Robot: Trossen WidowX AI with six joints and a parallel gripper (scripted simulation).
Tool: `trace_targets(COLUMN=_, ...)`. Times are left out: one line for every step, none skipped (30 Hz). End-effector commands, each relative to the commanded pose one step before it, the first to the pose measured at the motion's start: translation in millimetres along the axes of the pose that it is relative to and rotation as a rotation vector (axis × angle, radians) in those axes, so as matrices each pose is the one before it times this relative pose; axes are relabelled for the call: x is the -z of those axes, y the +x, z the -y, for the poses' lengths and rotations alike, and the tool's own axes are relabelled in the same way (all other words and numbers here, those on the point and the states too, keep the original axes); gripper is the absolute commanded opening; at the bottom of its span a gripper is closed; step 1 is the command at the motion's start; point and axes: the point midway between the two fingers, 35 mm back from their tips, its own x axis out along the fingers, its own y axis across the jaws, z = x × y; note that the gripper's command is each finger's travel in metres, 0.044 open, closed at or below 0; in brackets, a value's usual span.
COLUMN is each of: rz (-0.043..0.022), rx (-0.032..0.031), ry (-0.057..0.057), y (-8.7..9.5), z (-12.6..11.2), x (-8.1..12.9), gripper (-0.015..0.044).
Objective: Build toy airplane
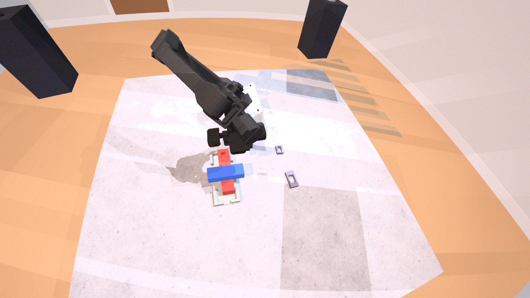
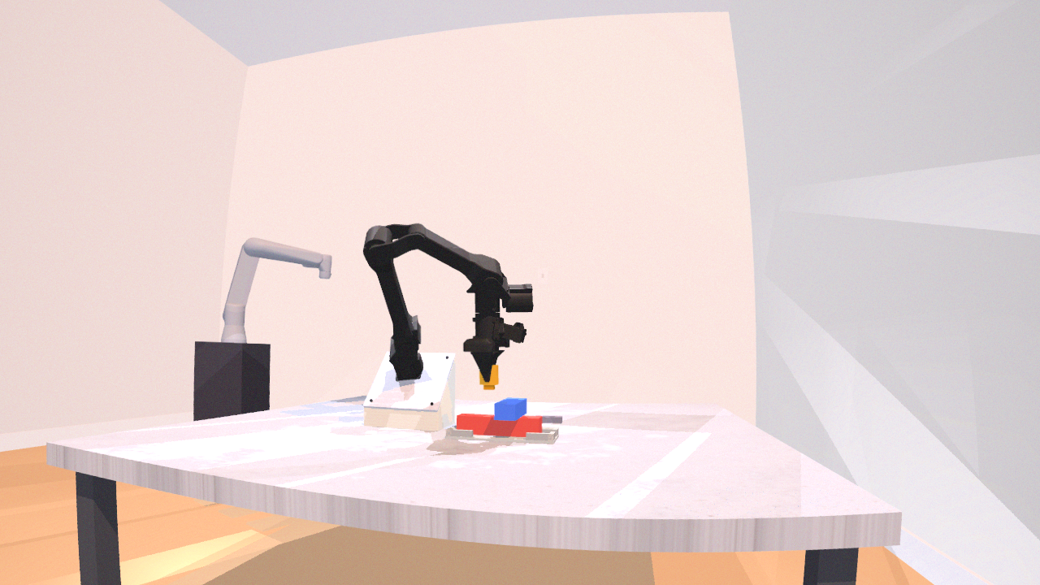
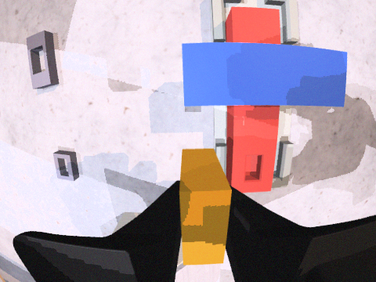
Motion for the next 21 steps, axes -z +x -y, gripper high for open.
trace_targets(rz=-0.00084, rx=0.01673, ry=-0.0095, y=4.03, z=14.06, x=4.98, gripper=0.0)
trace_targets(rz=-0.00031, rx=0.00273, ry=-0.0009, y=0.76, z=2.93, x=1.01, gripper=0.0)
trace_targets(rz=-0.00037, rx=0.00281, ry=-0.0009, y=0.76, z=2.91, x=1.06, gripper=0.0)
trace_targets(rz=-0.00044, rx=0.00288, ry=-0.0009, y=0.77, z=2.89, x=1.1, gripper=0.0)
trace_targets(rz=-0.00051, rx=0.00295, ry=-0.0009, y=0.77, z=2.86, x=1.14, gripper=0.0)
trace_targets(rz=-0.00058, rx=0.00301, ry=-0.0009, y=0.78, z=2.84, x=1.19, gripper=0.0)
trace_targets(rz=-0.00065, rx=0.00308, ry=-0.0009, y=0.78, z=2.81, x=1.23, gripper=0.0)
trace_targets(rz=-0.00073, rx=0.00314, ry=-0.0009, y=0.79, z=2.79, x=1.27, gripper=0.0)
trace_targets(rz=-0.0008, rx=0.00321, ry=-0.0009, y=0.79, z=2.76, x=1.31, gripper=0.0)
trace_targets(rz=-0.00088, rx=0.00327, ry=-0.0009, y=0.8, z=2.74, x=1.35, gripper=0.0)
trace_targets(rz=-0.00096, rx=0.00333, ry=-0.0009, y=0.8, z=2.71, x=1.39, gripper=0.0)
trace_targets(rz=-0.00103, rx=0.00336, ry=-0.0009, y=0.8, z=2.76, x=1.44, gripper=0.0)
trace_targets(rz=-0.00111, rx=0.00343, ry=-0.0009, y=0.81, z=2.73, x=1.49, gripper=0.0)
trace_targets(rz=-0.0012, rx=0.00349, ry=-0.0009, y=0.81, z=2.7, x=1.53, gripper=0.0)
trace_targets(rz=-0.00105, rx=0.00293, ry=-0.0007, y=0.68, z=2.21, x=1.29, gripper=0.0)
trace_targets(rz=-0.00066, rx=0.00178, ry=-0.0004, y=0.41, z=1.31, x=0.79, gripper=0.0)
trace_targets(rz=-0.00022, rx=0.00059, ry=-0.0001, y=0.14, z=0.44, x=0.27, gripper=0.0)
trace_targets(rz=0.0, rx=0.00001, ry=0.0, y=0.07, z=0.27, x=0.1, gripper=0.0026)
trace_targets(rz=0.0, rx=0.0, ry=0.0, y=0.0, z=0.0, x=0.0, gripper=0.0053)
trace_targets(rz=0.0, rx=0.0, ry=0.0, y=0.0, z=0.0, x=0.0, gripper=0.0065)
trace_targets(rz=0.0, rx=0.00001, ry=0.0, y=0.09, z=0.04, x=0.04, gripper=0.0065)
